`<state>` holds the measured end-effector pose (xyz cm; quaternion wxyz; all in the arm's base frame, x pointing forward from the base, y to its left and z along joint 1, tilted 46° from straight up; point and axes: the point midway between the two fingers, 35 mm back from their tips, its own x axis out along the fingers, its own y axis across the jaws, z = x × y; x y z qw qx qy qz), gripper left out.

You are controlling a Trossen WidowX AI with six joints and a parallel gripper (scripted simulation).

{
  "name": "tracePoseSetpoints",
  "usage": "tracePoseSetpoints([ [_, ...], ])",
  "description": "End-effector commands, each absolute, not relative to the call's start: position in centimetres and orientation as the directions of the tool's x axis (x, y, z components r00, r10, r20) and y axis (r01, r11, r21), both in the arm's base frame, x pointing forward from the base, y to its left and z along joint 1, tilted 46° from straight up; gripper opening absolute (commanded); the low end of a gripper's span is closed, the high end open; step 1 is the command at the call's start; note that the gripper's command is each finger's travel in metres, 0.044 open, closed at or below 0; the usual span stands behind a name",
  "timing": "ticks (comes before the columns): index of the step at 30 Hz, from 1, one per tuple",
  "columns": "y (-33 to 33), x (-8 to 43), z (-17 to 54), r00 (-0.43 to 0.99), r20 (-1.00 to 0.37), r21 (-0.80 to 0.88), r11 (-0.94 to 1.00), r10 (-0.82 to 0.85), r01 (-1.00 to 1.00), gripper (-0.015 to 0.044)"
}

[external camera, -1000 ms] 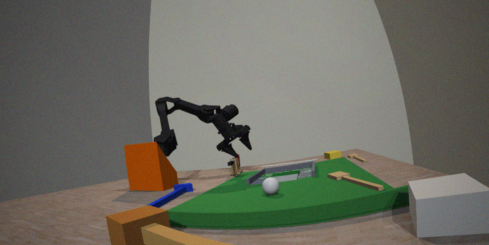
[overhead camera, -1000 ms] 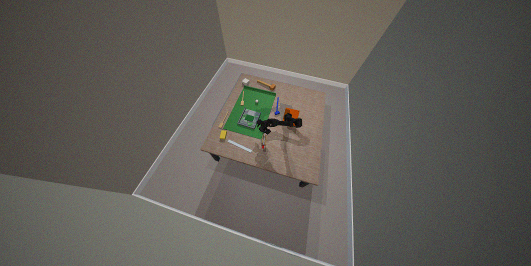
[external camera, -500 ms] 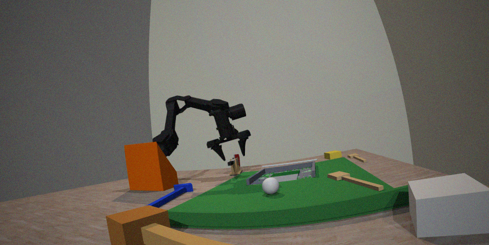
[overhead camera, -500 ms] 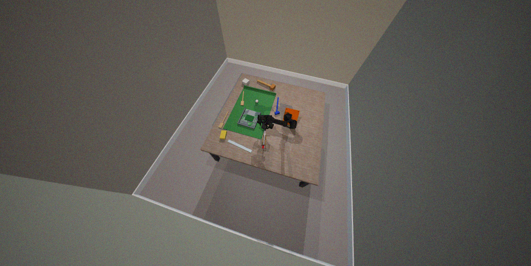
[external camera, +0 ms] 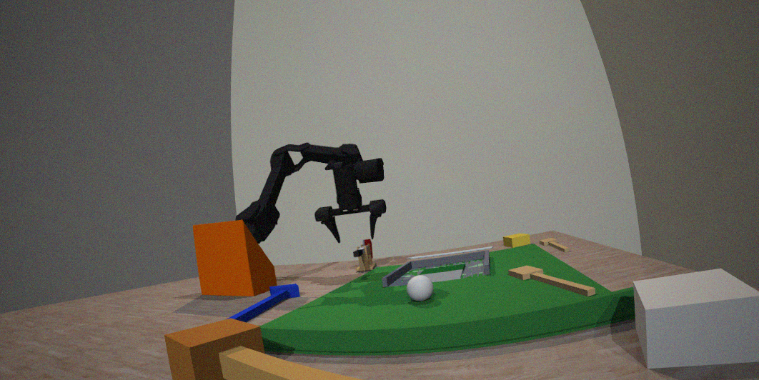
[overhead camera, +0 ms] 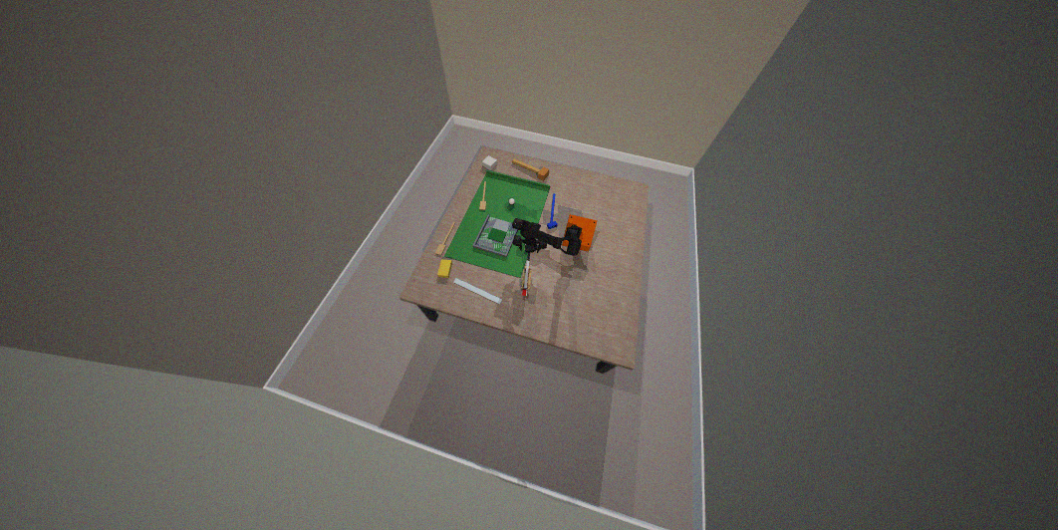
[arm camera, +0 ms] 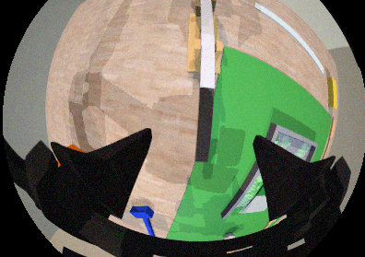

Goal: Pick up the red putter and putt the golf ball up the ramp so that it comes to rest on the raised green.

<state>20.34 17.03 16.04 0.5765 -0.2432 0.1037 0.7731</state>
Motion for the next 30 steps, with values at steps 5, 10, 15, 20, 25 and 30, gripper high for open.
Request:
tracePoseSetpoints([
  [5,18.1,20.3,15.0,-0.224,-0.483,-0.128,-0.321,0.846,-0.938,0.044],
  [10,18.7,20.2,14.5,-0.224,-0.482,-0.129,-0.321,0.847,-0.938,0.044],
  [15,19.7,20.0,13.5,-0.224,-0.482,-0.129,-0.321,0.847,-0.938,0.044],
  [20,20.3,19.8,13.0,-0.224,-0.481,-0.129,-0.321,0.848,-0.938,0.044],
  [25,20.6,19.7,12.6,-0.224,-0.482,-0.129,-0.321,0.847,-0.938,0.044],
  [30,21.2,19.6,12.1,-0.224,-0.482,-0.129,-0.321,0.847,-0.938,0.044],
])
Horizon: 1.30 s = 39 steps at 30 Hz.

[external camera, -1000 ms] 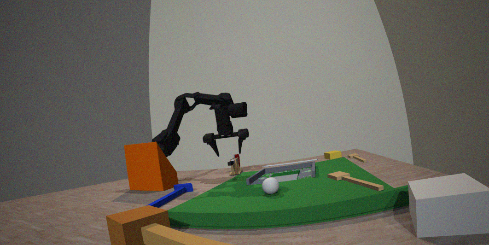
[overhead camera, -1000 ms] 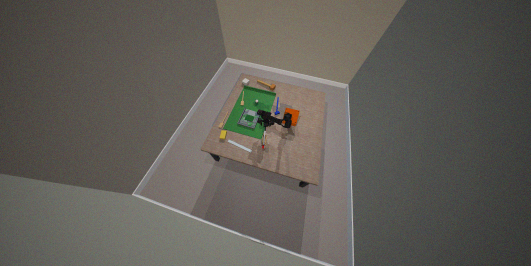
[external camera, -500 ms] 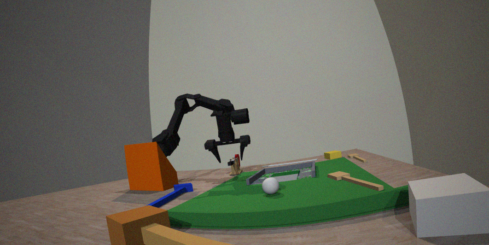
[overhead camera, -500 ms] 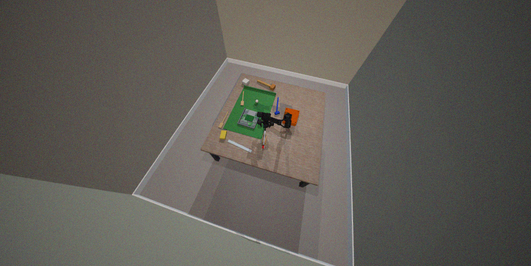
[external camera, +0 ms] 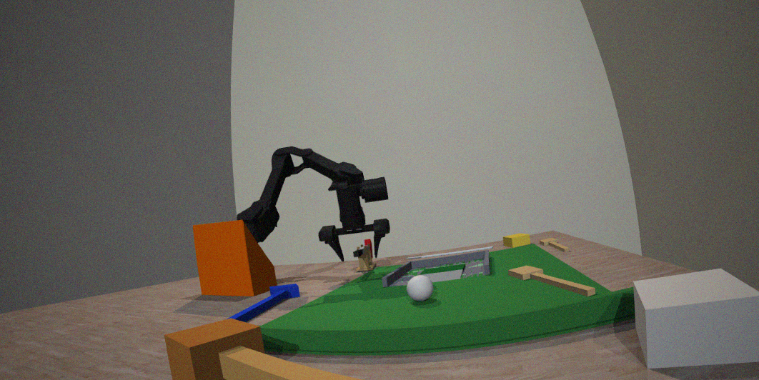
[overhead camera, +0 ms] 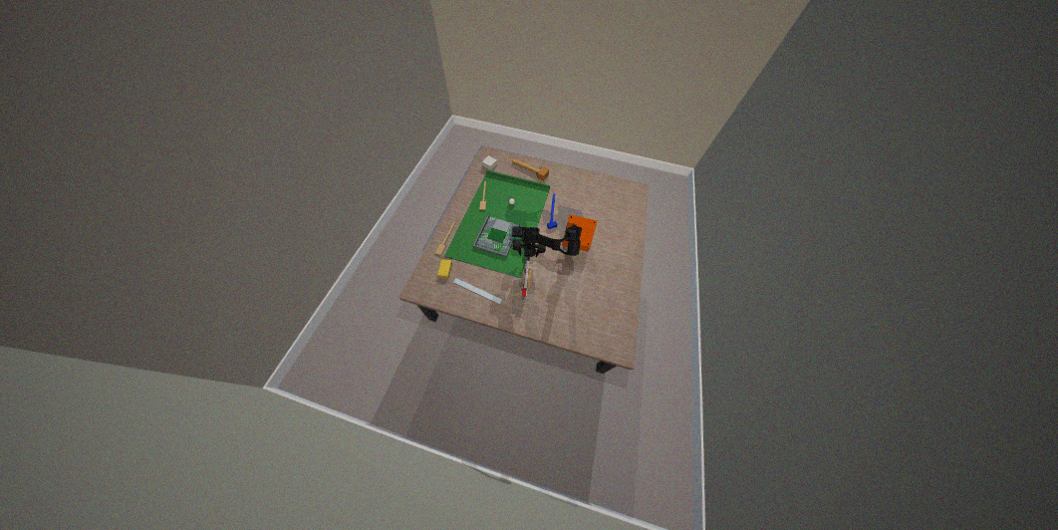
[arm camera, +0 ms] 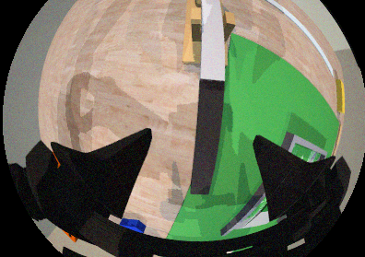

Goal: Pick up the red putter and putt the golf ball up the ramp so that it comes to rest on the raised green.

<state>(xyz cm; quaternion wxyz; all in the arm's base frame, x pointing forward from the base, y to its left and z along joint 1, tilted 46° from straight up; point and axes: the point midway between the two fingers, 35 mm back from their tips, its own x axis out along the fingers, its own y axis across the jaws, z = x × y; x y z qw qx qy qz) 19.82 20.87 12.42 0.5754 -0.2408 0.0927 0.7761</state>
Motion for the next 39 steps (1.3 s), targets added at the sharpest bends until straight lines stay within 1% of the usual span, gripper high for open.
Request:
tracePoseSetpoints([
  [1,21.3,19.6,11.9,-0.224,-0.482,-0.129,-0.321,0.847,-0.938,0.044],
  [9,21.9,19.4,11.4,-0.224,-0.48,-0.129,-0.321,0.848,-0.938,0.044],
  [24,21.8,19.5,11.7,-0.223,-0.477,-0.137,-0.322,0.85,-0.937,0.0046],
  [31,21.8,19.6,11.7,-0.222,-0.478,-0.137,-0.322,0.85,-0.937,0.0],
  [39,19.9,20.4,13.1,-0.219,-0.492,-0.136,-0.322,0.843,-0.937,0.0],
])
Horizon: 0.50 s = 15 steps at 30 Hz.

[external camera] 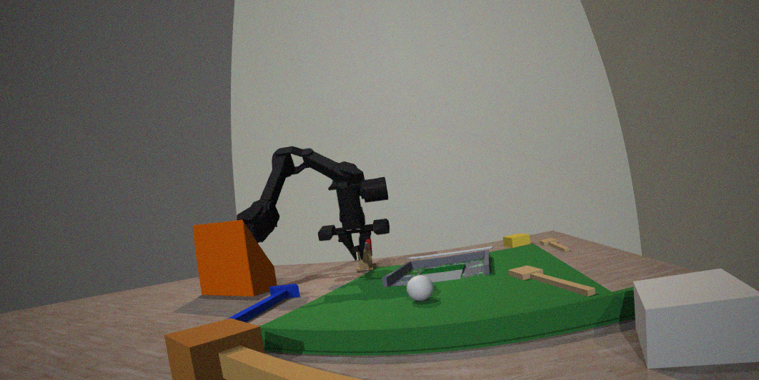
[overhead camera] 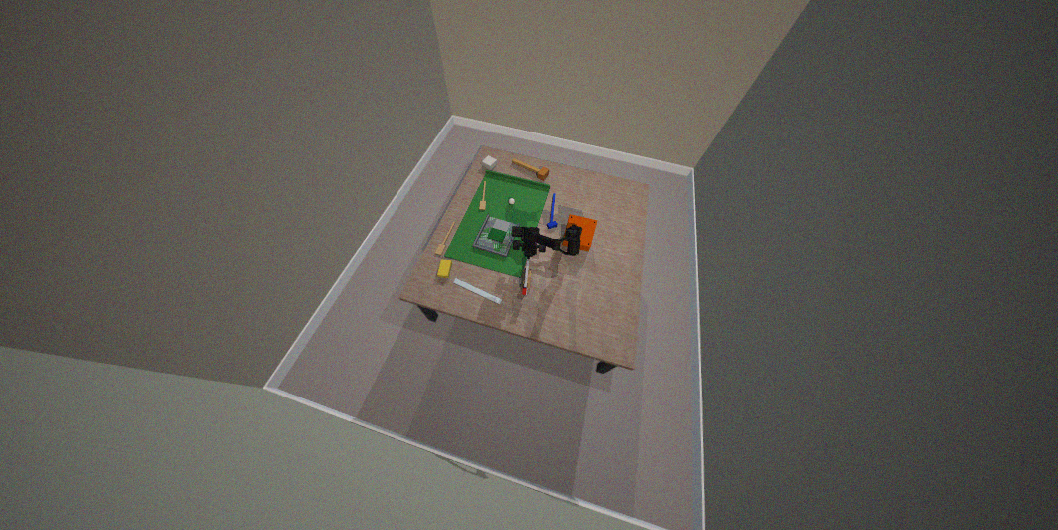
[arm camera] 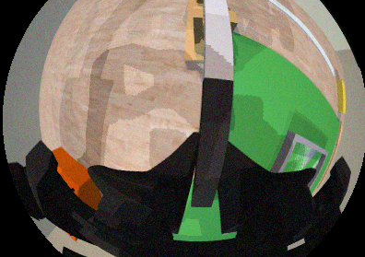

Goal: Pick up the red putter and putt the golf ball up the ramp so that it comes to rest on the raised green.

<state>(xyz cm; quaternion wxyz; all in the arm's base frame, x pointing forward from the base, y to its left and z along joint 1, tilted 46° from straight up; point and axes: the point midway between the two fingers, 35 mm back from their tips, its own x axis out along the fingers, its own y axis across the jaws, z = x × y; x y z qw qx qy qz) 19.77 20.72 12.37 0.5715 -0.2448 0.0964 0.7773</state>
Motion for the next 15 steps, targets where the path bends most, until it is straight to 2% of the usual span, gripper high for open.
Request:
tracePoseSetpoints([
  [1,19.6,20.5,13.3,-0.219,-0.493,-0.135,-0.323,0.842,-0.937,0.0],
  [15,15.4,21.1,17.6,-0.223,-0.487,-0.132,-0.323,0.844,-0.937,0.0],
])
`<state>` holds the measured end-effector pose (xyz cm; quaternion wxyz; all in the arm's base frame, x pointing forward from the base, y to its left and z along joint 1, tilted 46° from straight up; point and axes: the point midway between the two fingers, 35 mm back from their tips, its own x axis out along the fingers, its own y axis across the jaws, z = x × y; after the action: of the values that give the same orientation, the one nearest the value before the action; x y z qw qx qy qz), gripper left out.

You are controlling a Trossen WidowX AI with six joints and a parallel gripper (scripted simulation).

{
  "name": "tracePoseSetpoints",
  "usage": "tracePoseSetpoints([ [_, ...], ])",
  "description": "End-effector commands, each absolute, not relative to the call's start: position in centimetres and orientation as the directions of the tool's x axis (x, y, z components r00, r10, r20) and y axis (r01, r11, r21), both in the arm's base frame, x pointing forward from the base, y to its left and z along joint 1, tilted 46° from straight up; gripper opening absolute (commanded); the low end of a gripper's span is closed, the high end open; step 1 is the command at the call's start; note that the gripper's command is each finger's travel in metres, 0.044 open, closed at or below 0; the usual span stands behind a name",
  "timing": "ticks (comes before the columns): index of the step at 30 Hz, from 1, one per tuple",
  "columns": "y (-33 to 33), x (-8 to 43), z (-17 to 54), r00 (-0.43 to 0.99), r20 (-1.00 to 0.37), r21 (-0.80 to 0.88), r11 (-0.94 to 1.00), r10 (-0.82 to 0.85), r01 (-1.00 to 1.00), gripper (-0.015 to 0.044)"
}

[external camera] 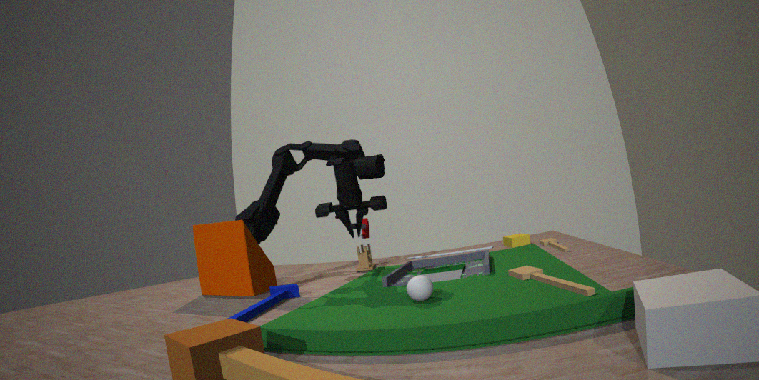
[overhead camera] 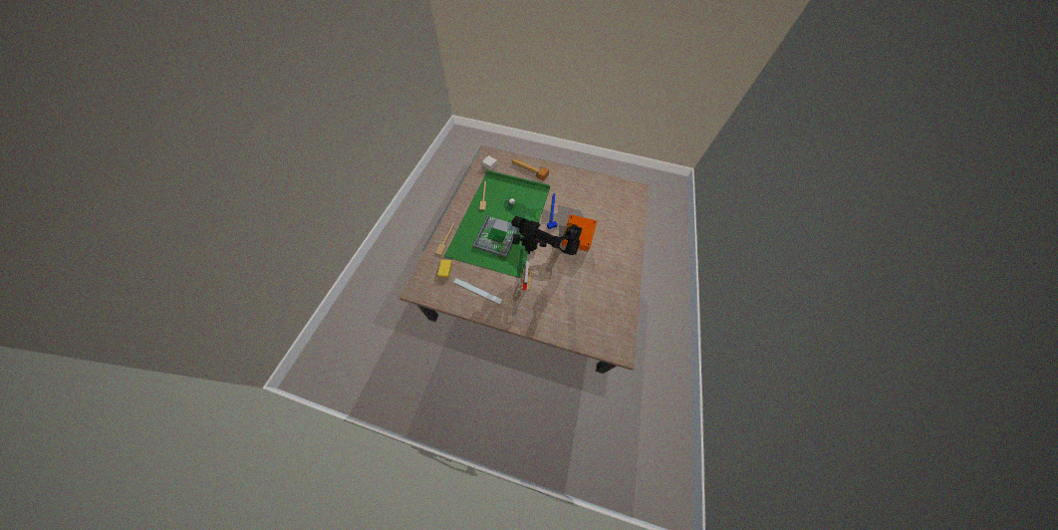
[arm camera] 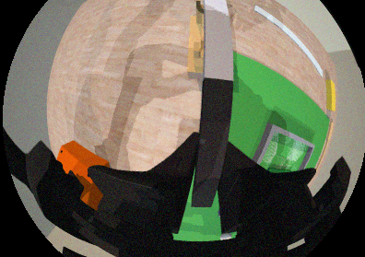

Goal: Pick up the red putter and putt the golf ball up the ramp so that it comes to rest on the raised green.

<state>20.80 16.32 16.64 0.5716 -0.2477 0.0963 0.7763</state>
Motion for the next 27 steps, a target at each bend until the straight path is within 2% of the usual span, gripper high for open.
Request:
tracePoseSetpoints([
  [1,15.1,21.0,17.9,-0.223,-0.485,-0.132,-0.323,0.846,-0.937,0.0],
  [9,14.6,21.8,17.3,-0.209,-0.502,-0.093,-0.293,0.839,-0.952,0.0],
  [27,7.2,28.6,10.7,-0.131,-0.608,0.271,0.049,0.783,-0.961,0.0],
])
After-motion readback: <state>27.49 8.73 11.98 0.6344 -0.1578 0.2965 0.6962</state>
